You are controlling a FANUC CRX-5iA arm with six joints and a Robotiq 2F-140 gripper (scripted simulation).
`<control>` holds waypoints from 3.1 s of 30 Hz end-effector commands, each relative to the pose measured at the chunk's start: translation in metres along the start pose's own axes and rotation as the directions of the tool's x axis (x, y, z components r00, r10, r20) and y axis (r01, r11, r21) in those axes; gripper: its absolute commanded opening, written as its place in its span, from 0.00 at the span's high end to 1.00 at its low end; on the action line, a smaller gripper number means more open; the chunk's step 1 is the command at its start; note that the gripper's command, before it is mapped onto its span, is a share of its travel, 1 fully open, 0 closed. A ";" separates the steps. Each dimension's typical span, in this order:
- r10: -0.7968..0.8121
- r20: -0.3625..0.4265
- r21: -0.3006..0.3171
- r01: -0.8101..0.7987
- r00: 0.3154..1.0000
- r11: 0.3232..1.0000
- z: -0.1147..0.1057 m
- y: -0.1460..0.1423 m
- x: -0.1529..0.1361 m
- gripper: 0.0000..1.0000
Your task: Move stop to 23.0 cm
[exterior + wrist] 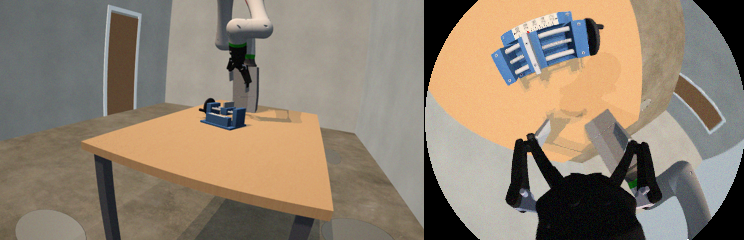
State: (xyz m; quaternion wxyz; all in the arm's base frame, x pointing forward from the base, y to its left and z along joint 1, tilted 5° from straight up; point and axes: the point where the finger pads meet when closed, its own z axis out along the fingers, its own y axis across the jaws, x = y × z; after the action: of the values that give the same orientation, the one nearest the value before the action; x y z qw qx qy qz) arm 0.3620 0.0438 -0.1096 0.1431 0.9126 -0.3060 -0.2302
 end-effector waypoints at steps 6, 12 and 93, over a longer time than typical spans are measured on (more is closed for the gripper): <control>0.479 -0.055 0.211 -0.459 0.876 0.863 -0.020 0.021 0.076 0.00; 0.646 -0.022 0.302 -0.611 0.763 0.732 -0.030 0.033 0.105 0.00; 0.917 0.207 0.474 -0.855 0.341 0.211 -0.085 -0.049 0.198 0.67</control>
State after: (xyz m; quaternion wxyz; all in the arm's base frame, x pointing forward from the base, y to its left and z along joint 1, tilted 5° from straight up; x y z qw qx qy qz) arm 0.5696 -0.0318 -0.1229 0.0216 0.5846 -0.8102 0.0372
